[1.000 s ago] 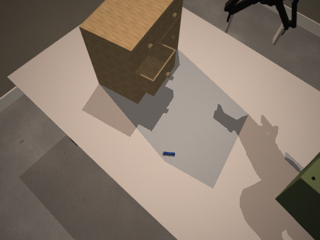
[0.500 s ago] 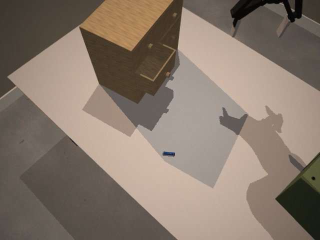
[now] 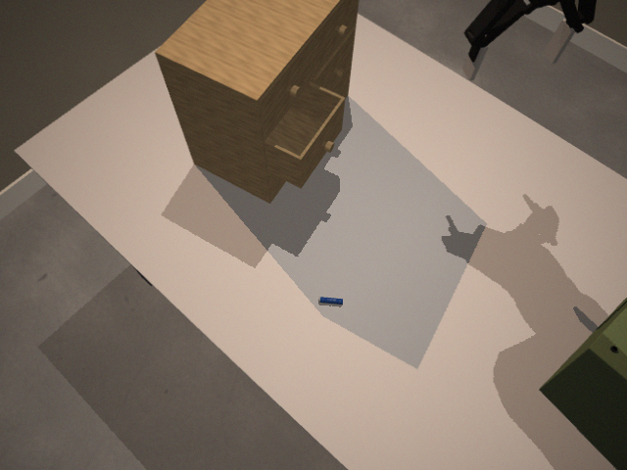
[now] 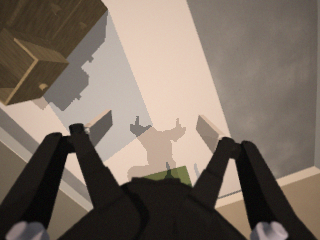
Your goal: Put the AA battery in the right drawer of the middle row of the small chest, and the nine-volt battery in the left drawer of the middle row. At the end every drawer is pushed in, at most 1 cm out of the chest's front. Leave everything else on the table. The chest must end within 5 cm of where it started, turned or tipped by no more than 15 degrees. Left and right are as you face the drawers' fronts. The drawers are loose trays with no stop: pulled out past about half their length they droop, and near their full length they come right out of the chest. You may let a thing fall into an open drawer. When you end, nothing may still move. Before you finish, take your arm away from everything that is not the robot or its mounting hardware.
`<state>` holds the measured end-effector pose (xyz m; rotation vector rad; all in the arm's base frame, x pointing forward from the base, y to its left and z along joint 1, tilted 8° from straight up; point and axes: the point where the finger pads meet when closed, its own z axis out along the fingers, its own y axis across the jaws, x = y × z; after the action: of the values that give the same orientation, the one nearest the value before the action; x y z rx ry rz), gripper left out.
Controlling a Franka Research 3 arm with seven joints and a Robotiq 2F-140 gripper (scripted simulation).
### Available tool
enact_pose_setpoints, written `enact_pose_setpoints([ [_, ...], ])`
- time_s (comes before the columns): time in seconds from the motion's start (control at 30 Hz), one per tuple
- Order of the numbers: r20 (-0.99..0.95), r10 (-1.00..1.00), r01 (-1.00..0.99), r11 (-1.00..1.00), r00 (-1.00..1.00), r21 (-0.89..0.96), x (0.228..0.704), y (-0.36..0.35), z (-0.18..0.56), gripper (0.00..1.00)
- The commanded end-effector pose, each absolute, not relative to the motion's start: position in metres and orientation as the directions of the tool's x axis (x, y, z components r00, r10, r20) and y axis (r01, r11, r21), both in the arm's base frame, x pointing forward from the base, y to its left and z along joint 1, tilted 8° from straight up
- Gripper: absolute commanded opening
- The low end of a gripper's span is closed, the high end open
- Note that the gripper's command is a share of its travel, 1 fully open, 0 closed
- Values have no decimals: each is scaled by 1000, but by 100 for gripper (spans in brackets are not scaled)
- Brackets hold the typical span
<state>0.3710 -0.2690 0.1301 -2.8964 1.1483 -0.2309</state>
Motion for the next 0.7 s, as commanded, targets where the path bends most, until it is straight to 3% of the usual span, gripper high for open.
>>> enact_pose_setpoints([
  [0.0, 146, -580, -579, -814, 802, -50, 372, -271, 132, 100],
  [0.67, 148, -374, -377, -926, 915, -11, 361, -286, 127, 100],
])
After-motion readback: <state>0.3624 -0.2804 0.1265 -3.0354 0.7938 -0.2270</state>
